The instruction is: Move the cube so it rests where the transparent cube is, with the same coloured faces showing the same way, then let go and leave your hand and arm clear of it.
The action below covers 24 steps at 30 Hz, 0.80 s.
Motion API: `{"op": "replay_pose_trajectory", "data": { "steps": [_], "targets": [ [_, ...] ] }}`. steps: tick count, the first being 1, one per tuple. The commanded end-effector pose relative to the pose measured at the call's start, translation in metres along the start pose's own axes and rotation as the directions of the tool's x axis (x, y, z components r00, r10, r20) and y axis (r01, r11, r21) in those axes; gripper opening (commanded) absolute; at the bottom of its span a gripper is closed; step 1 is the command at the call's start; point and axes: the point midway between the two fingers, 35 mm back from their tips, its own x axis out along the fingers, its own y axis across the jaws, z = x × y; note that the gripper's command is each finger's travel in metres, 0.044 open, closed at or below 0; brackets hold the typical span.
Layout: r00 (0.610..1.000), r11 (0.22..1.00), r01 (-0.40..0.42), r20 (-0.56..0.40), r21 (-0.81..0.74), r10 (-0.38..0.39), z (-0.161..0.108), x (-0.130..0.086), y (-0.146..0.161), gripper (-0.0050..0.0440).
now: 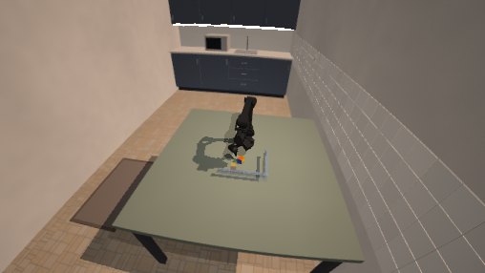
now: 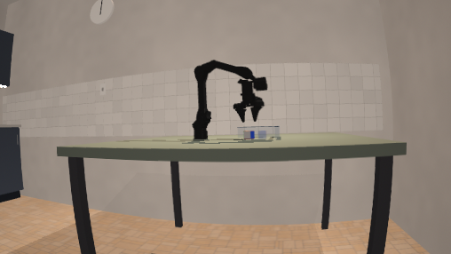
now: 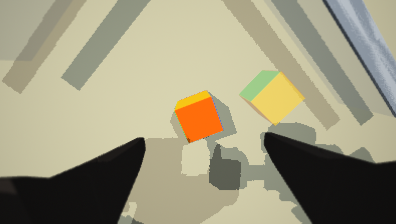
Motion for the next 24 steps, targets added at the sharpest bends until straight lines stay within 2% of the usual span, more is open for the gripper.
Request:
{"op": "replay_pose_trajectory", "data": {
  "steps": [1,24],
  "targets": [
    [1.000,1.000,0.016,0.005,0.007,-0.016,0.000,0.000,-0.001,0.0440],
    [1.000,1.000,0.008,0.001,0.010,-0.008,0.001,0.031,-0.002,0.0440]
  ]
}}
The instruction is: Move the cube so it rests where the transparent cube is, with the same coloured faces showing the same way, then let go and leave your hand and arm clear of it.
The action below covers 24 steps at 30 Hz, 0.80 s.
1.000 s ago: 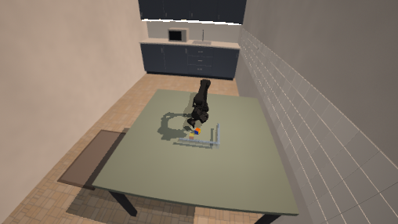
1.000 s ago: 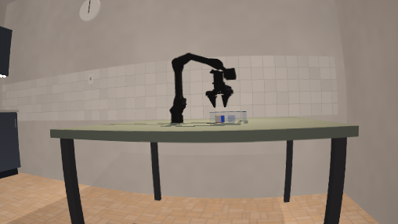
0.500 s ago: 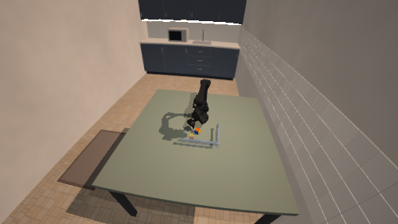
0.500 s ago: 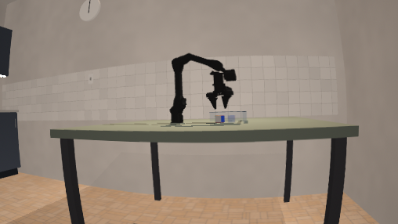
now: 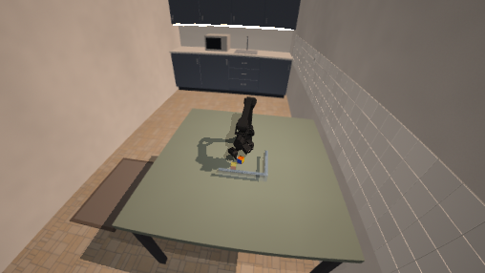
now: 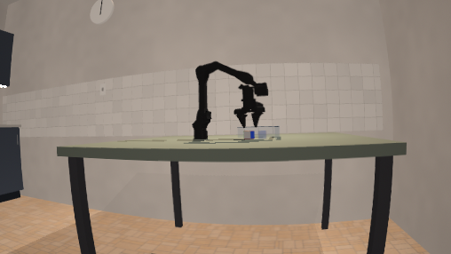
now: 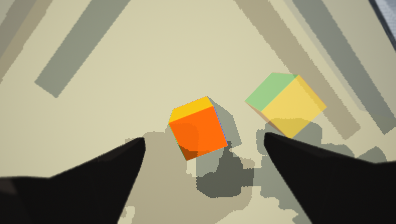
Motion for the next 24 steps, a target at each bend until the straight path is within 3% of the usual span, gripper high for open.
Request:
{"op": "replay_pose_trajectory", "data": {
  "steps": [1,20,24],
  "targets": [
    [1.000,1.000,0.005,0.003,0.005,-0.005,0.000,0.004,0.000,0.0440],
    [1.000,1.000,-0.001,-0.001,0.008,0.001,-0.001,0.029,0.002,0.0440],
    [1.000,1.000,-0.001,-0.001,0.008,0.001,-0.001,0.029,0.002,0.0344]
  ]
}}
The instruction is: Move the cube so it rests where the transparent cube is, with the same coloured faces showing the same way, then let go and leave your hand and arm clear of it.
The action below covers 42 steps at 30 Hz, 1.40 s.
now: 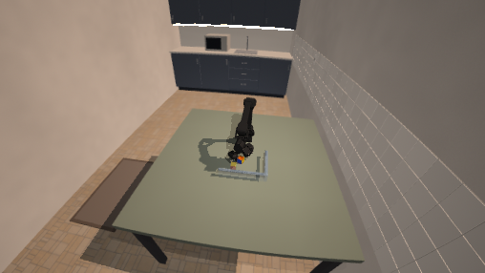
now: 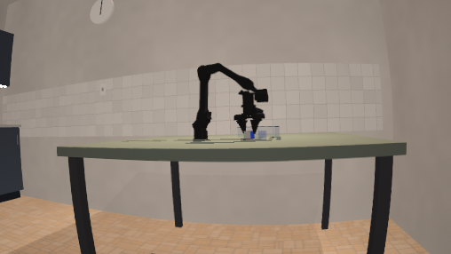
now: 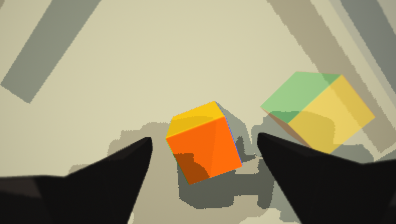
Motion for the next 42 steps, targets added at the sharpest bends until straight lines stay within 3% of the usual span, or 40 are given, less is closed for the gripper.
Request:
{"op": "replay_pose_trajectory", "data": {
  "steps": [1,3,6,27,34,42],
  "targets": [
    [1.000,1.000,0.010,0.007,0.004,-0.010,0.001,-0.002,-0.001,0.0320],
    [1.000,1.000,0.010,0.007,0.004,-0.010,0.001,-0.002,-0.001,0.0272],
    [1.000,1.000,0.010,0.007,0.004,-0.010,0.001,-0.002,-0.001,0.0272],
    [1.000,1.000,0.010,0.007,0.004,-0.010,0.001,-0.002,-0.001,0.0152],
    [1.000,1.000,0.010,0.007,0.004,-0.010,0.001,-0.026,-0.001,0.0000],
    [1.000,1.000,0.007,0.019,0.005,-0.007,0.000,-0.031,0.000,0.0000]
  ]
}}
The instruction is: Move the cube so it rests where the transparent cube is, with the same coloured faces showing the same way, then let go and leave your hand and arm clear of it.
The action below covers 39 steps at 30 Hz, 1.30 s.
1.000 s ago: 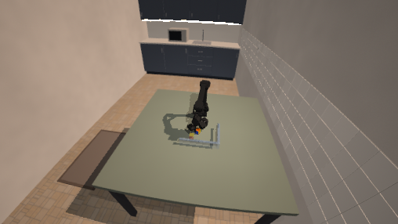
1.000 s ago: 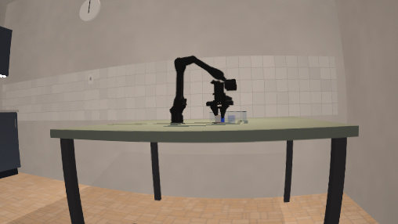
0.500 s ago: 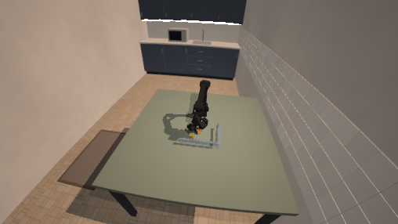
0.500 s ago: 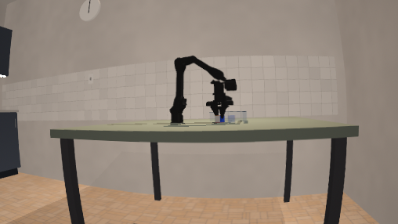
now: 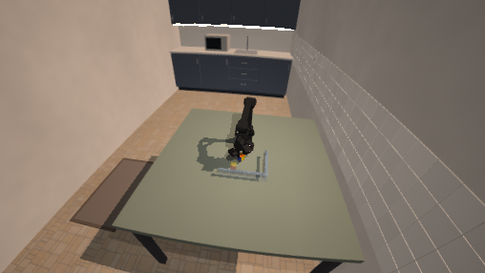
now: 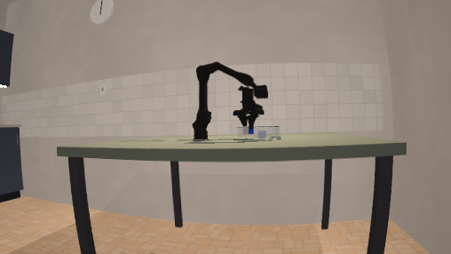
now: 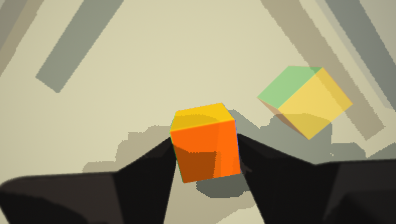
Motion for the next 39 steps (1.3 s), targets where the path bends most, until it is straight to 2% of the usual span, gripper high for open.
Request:
{"op": "replay_pose_trajectory", "data": {
  "steps": [1,7,13,15,19,22,33,36,39],
  "targets": [
    [0.999,1.000,0.023,0.047,0.005,-0.023,0.003,-0.010,-0.004,0.0000],
    [0.976,1.000,-0.002,0.216,0.012,-0.001,0.002,-0.004,-0.003,0.0000],
    [0.920,1.000,0.004,0.392,0.008,-0.006,0.000,-0.002,-0.004,0.0000],
    [0.920,1.000,0.004,0.392,0.008,-0.006,0.000,-0.002,-0.004,0.0000],
    [0.872,1.000,0.023,0.490,0.004,-0.022,-0.001,-0.003,-0.004,0.0000],
    [0.858,1.000,0.030,0.513,0.003,-0.027,-0.001,-0.003,-0.004,0.0000],
    [0.856,1.000,0.029,0.516,0.003,-0.026,-0.001,-0.003,-0.004,0.0000],
    [0.830,1.000,0.021,0.557,0.001,-0.018,0.000,0.002,-0.006,0.0000],
    [0.775,1.000,0.011,0.632,-0.001,-0.008,0.002,0.011,-0.007,0.0000]
  ]
}}
